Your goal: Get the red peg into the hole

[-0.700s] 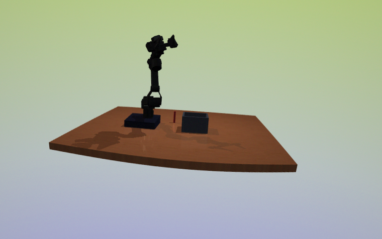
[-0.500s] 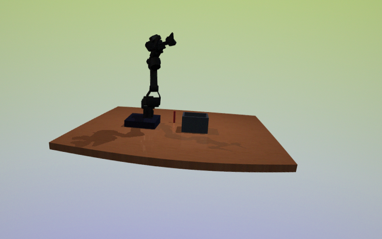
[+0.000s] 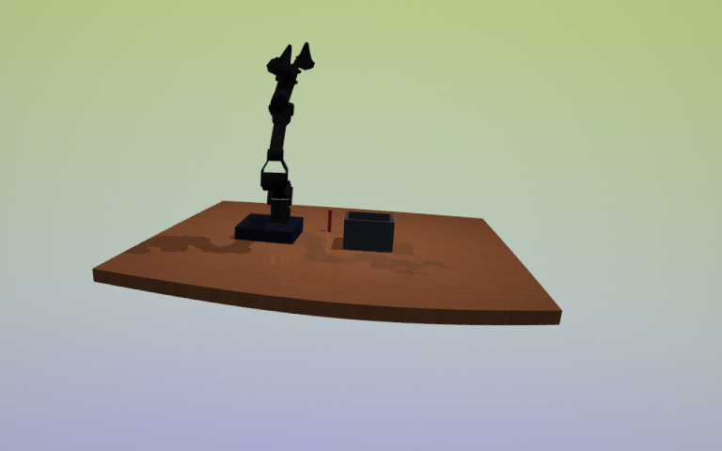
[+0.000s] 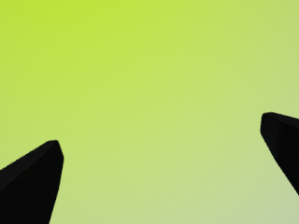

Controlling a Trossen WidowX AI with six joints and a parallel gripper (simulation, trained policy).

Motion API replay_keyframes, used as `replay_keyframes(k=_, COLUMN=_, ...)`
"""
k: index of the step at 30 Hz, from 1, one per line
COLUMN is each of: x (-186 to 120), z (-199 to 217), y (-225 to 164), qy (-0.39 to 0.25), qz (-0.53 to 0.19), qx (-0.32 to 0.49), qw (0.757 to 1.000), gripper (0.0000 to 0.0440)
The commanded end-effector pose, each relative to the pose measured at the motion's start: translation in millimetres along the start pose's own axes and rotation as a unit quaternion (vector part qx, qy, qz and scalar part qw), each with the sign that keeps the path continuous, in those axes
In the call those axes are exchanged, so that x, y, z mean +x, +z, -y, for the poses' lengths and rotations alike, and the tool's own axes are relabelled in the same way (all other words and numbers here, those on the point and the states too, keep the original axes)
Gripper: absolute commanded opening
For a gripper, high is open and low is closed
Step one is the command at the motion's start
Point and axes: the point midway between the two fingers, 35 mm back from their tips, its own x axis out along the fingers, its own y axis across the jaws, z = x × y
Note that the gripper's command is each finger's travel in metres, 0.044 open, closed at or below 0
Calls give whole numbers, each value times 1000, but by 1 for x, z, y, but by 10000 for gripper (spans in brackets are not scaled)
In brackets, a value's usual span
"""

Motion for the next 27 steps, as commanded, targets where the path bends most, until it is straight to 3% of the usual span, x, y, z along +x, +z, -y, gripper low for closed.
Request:
replay_keyframes(k=1, x=-6, z=-32, y=23, qy=47, qz=26, qx=16, qw=998, gripper=440)
replay_keyframes(k=13, x=-48, z=-153, y=70, qy=242, qz=50, qx=63, qw=967, gripper=440)
replay_keyframes(k=27, x=-129, z=-279, y=39, qy=437, qz=-73, qx=88, qw=892, gripper=438)
